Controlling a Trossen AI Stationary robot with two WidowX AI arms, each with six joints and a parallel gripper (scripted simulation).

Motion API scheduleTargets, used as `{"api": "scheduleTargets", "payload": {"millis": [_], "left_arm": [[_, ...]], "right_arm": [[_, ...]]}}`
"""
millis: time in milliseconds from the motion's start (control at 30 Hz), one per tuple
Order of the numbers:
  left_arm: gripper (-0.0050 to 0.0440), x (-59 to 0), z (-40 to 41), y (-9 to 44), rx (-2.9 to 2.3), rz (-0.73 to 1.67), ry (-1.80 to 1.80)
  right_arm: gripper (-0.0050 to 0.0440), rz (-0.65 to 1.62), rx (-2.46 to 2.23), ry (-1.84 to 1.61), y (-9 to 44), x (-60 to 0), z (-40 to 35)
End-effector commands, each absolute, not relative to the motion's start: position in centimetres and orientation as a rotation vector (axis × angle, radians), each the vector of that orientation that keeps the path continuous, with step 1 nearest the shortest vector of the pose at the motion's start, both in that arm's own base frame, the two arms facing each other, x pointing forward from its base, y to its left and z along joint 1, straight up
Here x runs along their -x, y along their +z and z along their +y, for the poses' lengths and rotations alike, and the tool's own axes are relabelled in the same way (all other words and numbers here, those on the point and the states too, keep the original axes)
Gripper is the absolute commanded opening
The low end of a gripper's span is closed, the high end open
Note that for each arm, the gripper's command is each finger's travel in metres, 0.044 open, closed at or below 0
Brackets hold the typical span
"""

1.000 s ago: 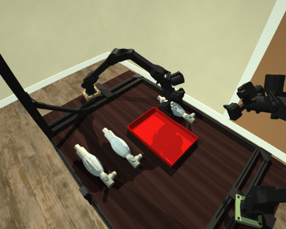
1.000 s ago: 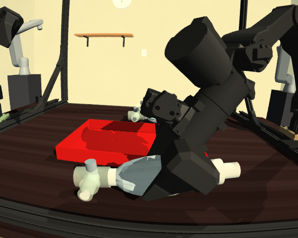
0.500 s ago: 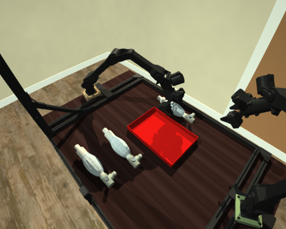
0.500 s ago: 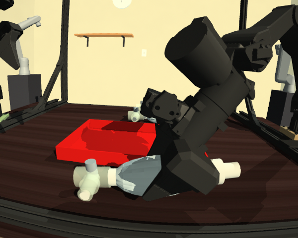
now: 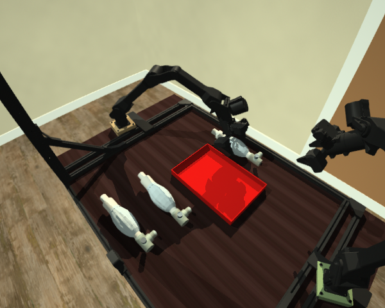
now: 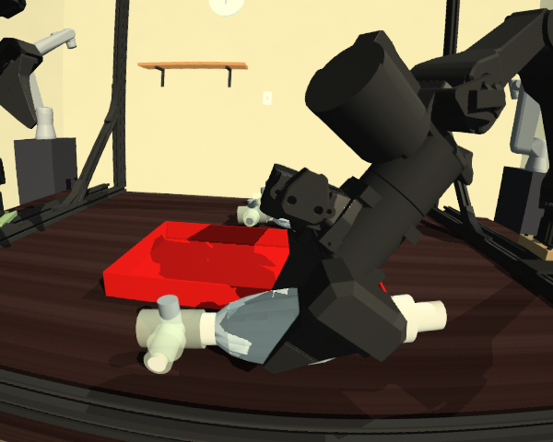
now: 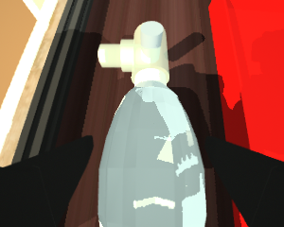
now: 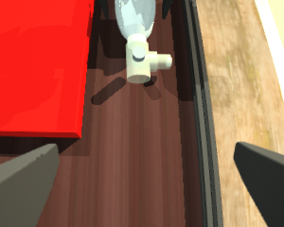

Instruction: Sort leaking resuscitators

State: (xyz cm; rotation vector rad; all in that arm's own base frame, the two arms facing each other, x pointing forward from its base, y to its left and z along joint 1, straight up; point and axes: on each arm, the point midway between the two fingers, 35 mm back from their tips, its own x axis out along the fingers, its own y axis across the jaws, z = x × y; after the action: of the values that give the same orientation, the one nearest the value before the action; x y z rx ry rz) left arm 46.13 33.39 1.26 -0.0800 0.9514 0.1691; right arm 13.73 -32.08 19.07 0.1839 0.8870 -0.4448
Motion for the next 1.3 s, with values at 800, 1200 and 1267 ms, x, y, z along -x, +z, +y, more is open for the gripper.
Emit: {"api": "scheduleTargets", "payload": {"millis": [800, 1200, 1267], "left_arm": [[0.044, -46.1, 33.4, 10.3, 0.079, 0.951, 0.169], [0.044, -46.1, 33.4, 10.3, 0.079, 0.951, 0.169], [0.044, -44.5, 32.1, 12.2, 0.074, 0.942, 0.173]], "right_arm": [[0.044, 0.887, -0.183, -0.447, 19.1, -13.7, -32.1], [0.044, 0.887, -0.183, -0.447, 19.1, -13.7, -32.1], [0.044, 0.887, -0.183, -0.447, 19.1, -13.7, -32.1]]}}
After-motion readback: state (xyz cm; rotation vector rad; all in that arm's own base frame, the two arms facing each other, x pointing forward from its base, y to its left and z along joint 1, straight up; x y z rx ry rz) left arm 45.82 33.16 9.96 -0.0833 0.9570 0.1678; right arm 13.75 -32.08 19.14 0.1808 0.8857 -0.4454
